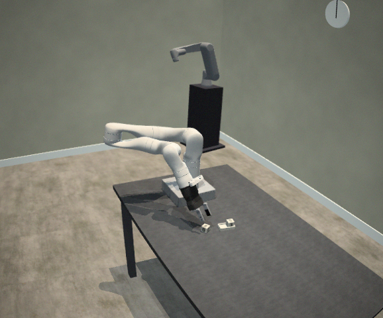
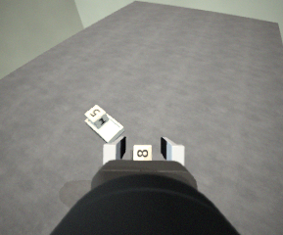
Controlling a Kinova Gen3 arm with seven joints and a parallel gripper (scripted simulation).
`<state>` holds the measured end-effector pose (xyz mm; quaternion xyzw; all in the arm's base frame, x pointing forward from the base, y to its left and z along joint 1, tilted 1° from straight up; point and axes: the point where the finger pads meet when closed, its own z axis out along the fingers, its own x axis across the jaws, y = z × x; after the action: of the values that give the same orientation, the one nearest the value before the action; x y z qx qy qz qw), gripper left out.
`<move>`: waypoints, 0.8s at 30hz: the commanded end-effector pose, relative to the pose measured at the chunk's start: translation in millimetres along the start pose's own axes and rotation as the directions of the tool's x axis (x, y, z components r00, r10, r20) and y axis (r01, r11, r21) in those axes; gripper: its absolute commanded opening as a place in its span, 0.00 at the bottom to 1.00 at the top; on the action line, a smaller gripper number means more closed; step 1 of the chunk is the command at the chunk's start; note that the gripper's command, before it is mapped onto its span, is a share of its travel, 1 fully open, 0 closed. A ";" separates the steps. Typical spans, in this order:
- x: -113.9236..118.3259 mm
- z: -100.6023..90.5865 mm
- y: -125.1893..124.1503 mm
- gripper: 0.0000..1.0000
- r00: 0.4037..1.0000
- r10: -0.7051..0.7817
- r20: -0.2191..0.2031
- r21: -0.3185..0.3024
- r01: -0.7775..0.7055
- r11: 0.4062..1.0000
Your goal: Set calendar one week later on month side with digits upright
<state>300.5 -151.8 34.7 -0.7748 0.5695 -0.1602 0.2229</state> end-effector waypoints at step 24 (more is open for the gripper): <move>-1.2 2.8 -4.8 1.00 1.000 -0.031 0.003 -0.188 0.031 0.982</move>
<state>297.6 -150.8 30.8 -0.7898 0.5811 -0.1099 0.1627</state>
